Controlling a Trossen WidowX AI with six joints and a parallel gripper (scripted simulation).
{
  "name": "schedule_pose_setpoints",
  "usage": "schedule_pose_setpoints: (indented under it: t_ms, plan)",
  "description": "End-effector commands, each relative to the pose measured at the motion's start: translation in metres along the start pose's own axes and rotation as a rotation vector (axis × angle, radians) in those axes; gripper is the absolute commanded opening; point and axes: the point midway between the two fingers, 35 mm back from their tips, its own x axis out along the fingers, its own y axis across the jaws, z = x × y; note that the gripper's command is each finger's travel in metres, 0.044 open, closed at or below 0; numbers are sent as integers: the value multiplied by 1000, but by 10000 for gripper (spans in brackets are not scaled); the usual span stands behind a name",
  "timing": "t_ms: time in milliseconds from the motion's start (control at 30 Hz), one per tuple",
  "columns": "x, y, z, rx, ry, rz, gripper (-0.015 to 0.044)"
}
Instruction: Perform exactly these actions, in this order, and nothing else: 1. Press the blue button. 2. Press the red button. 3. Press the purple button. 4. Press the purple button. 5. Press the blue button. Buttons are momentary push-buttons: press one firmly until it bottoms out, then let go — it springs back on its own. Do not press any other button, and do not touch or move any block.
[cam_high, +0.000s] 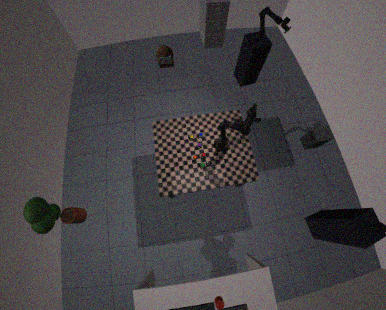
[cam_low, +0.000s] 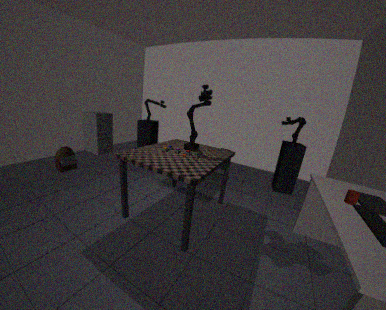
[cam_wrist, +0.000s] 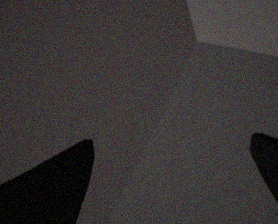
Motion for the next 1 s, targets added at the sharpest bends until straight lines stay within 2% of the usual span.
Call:
schedule_pose_setpoints:
  t_ms: [0, 67, 233, 400, 533, 733, 967]
  plan:
    - [-1, 1, 1, 2, -6, 3, 400]
    - [-9, 10, 10, 27, -61, 26, 400]
    - [-60, 37, 71, 232, -360, 153, 400]
    - [-134, 71, 115, 401, -631, 379, 400]
    - [-207, 101, 129, 497, -806, 625, 400]
    - [-320, 141, 110, 563, -964, 1061, 400]
    - [-436, 170, 37, 522, -972, 1592, 400]
